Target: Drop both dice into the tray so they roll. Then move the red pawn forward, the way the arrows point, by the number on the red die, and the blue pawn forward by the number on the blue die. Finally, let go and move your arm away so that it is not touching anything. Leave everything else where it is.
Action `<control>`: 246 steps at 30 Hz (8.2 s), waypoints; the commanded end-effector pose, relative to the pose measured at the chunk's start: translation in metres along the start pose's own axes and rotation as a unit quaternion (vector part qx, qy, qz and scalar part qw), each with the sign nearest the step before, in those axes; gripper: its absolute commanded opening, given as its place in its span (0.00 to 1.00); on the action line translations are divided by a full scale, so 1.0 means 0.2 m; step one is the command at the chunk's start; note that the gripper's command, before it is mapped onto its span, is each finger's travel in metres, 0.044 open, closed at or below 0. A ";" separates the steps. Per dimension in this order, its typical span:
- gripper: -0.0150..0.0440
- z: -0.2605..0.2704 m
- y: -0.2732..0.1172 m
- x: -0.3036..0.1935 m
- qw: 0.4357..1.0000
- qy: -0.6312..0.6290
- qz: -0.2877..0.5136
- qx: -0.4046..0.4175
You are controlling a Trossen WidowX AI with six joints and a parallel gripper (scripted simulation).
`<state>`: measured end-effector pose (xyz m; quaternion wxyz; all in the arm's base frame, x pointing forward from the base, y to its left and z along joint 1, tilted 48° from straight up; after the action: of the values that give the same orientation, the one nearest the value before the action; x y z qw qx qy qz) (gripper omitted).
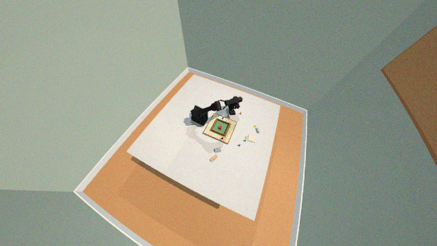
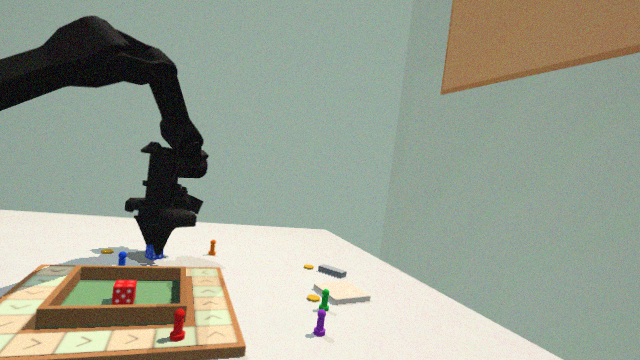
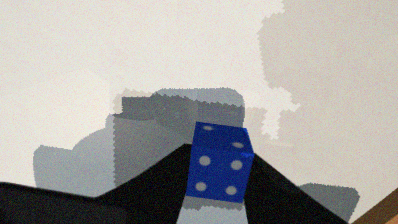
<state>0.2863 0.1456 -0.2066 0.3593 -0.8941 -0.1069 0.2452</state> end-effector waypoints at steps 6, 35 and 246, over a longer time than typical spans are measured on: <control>0.25 0.02 -0.16 0.02 1.000 0.007 -0.012 0.002; 0.25 -0.07 -0.61 -0.01 0.999 -0.054 -0.001 0.001; 0.59 -1.67 -0.15 -0.64 0.997 -0.079 0.008 -0.010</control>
<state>0.3492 -0.0716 0.0733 0.3411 -0.8767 -0.1314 0.3127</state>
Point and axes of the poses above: the point midway between the two fingers, 35 mm back from their tips, its own y axis out along the fingers, its own z axis across the jaws, x = y × z, the point moved 2 cm from there along -y, back along the fingers, and after that the axes turned 1 degree about y, right-handed, at the moved point
